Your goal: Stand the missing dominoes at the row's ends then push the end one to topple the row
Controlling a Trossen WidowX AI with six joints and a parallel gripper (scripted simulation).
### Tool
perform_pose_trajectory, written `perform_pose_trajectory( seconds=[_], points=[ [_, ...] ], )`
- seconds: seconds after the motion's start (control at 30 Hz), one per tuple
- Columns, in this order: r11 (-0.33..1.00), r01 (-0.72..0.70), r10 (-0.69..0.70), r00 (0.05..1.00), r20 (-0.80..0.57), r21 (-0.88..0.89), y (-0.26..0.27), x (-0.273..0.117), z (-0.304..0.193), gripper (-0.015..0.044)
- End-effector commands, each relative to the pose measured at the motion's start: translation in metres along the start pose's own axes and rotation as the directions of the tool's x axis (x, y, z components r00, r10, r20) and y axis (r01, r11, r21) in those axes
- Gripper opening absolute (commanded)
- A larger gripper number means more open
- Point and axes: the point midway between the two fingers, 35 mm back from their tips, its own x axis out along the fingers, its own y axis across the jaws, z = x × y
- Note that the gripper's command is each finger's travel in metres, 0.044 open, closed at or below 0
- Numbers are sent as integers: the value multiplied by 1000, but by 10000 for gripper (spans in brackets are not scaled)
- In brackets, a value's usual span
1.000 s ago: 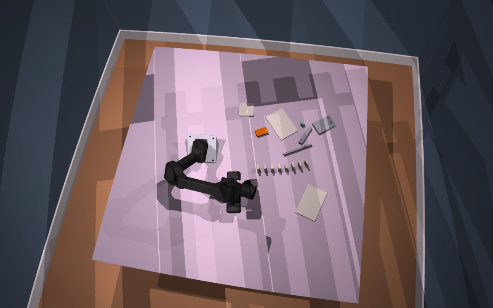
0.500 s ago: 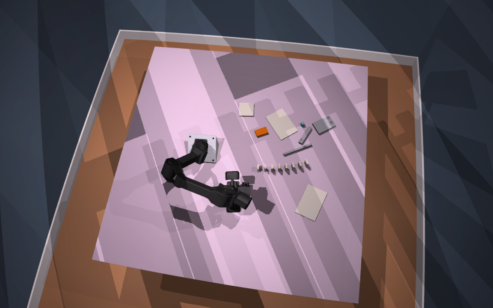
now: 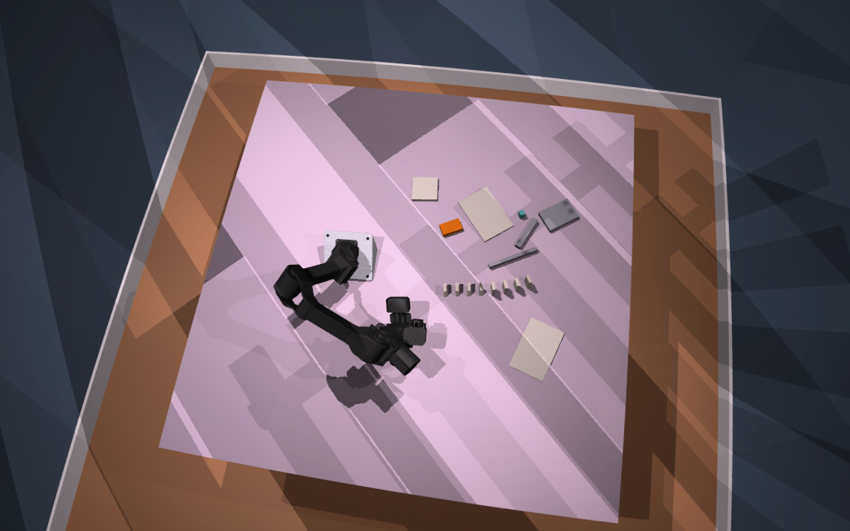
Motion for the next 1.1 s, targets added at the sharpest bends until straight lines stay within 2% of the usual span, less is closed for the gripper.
perform_pose_trajectory(
  seconds=[0.0, 0.53, 1.07],
  points=[
    [999, -36, 37, 996, 81, -10, 0, 4, 0, 107],
    [994, -69, 99, 908, 408, -87, -6, 7, 3, 107],
    [984, 87, 47, 718, 695, -157, -18, -10, -1, 107]
  ],
)
